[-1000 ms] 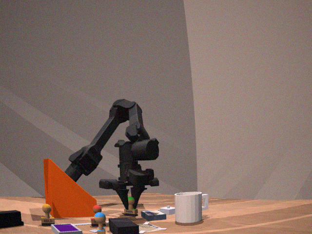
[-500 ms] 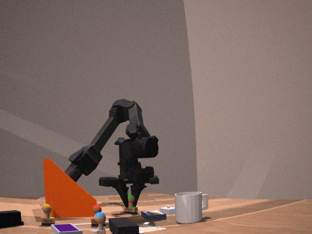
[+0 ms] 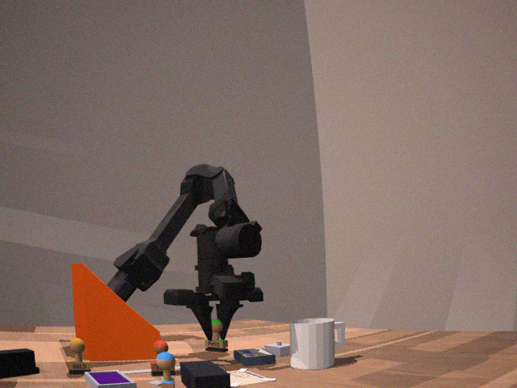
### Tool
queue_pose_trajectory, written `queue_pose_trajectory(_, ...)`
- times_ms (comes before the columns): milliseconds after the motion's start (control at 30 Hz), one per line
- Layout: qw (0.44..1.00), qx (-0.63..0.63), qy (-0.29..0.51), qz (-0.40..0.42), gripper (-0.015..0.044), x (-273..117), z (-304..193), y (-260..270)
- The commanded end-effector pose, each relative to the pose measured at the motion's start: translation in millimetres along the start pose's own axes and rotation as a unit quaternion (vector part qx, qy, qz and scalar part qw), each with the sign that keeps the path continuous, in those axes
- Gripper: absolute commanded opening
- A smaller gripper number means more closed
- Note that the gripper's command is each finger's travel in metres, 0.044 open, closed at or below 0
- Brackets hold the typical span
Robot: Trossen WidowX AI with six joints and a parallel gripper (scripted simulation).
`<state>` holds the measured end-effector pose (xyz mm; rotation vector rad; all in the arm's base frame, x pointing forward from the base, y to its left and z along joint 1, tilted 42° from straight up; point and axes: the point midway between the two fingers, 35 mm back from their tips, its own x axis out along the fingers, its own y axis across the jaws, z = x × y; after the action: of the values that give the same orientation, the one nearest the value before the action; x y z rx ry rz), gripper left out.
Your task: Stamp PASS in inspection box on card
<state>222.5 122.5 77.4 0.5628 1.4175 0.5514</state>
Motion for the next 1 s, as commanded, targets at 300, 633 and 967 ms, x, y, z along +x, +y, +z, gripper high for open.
queue_pose_trajectory(300,1.0,-0.003,-0.001,0.002,0.0,-7.3,0.4,1.1)
queue_pose_trajectory(633,1.0,-0.003,-0.001,0.002,0.0,-12.2,0.4,0.9)
queue_pose_trajectory(967,1.0,-0.003,-0.001,0.002,0.0,-17.0,0.4,0.8)
